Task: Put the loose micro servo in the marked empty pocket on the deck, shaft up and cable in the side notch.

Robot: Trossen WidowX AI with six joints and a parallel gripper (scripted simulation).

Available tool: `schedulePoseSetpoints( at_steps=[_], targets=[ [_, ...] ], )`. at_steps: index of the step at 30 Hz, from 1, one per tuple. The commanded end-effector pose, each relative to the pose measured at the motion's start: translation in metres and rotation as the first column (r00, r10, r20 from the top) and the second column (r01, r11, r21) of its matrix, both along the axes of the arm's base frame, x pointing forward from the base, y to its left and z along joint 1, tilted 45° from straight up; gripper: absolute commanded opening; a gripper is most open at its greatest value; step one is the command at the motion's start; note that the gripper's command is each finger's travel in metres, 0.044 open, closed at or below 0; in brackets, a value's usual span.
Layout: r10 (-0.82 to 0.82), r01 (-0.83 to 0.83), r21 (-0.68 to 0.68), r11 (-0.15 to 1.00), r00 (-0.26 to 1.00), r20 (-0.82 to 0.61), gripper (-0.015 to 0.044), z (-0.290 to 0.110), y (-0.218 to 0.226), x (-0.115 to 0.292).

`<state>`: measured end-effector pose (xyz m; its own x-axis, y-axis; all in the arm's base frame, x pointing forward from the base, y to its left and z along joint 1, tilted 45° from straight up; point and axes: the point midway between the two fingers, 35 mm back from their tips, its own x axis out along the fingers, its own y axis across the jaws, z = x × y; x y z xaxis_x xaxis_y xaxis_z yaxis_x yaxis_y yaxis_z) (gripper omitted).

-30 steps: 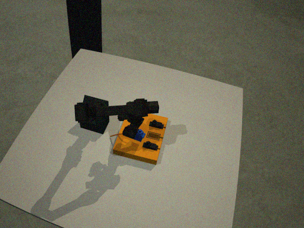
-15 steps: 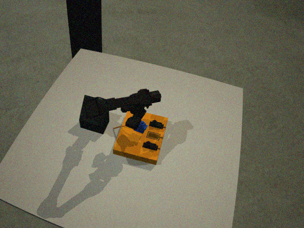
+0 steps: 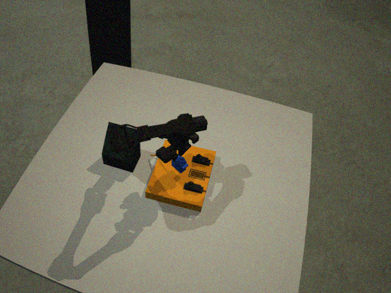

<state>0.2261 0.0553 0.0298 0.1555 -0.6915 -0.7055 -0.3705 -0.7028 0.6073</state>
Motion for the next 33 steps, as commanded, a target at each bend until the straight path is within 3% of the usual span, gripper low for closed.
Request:
schedulePoseSetpoints(
  at_steps=[1, 16, 33],
  targets=[
    [-0.106, 0.103, 0.034, 0.994, 0.989, 0.1, 0.0, -0.0004, 0.0013, 0.0004],
    [-0.462, 0.414, 0.206, 0.887, 0.79, 0.402, 0.0, -0.0004, 0.0013, 0.0004],
    [-0.748, 0.597, 0.489, 0.637, 0.326, 0.578, 0.0, -0.0003, 0.0013, 0.0004]
  ],
)
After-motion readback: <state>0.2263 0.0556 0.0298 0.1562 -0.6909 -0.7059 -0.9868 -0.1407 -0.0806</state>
